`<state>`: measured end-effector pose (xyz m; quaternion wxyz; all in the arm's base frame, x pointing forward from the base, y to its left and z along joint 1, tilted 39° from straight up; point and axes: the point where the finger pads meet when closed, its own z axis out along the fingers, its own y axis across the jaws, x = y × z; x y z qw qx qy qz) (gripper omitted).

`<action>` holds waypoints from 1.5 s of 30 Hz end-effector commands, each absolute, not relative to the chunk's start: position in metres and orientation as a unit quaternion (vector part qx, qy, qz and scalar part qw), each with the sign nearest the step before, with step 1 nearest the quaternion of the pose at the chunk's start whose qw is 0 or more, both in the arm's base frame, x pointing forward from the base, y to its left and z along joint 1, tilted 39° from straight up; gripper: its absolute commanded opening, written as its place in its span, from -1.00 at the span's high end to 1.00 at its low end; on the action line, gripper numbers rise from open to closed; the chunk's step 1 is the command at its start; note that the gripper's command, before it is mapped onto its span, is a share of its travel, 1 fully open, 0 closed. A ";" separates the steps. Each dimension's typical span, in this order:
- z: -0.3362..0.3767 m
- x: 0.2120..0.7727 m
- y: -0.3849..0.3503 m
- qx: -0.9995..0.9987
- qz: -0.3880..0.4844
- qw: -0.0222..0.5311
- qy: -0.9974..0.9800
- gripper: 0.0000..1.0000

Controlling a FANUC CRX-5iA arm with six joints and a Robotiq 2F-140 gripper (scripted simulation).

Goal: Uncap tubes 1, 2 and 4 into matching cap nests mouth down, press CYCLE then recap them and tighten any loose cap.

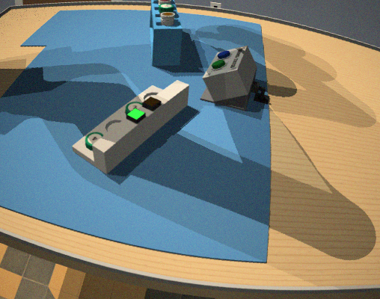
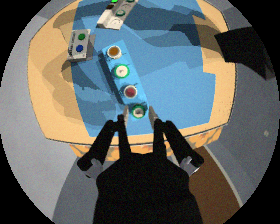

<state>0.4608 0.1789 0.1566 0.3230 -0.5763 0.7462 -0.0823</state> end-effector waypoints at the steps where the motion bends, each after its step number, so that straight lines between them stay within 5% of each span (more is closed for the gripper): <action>1: 0.157 0.461 0.179 -0.575 -0.085 0.324 0.747 0.31; 41: 0.158 0.460 0.179 -0.846 -0.219 0.253 0.415 0.31; 42: 0.158 0.460 0.179 -0.846 -0.219 0.253 0.415 1.00; 45: 0.158 0.460 0.179 -0.846 -0.219 0.253 0.415 1.00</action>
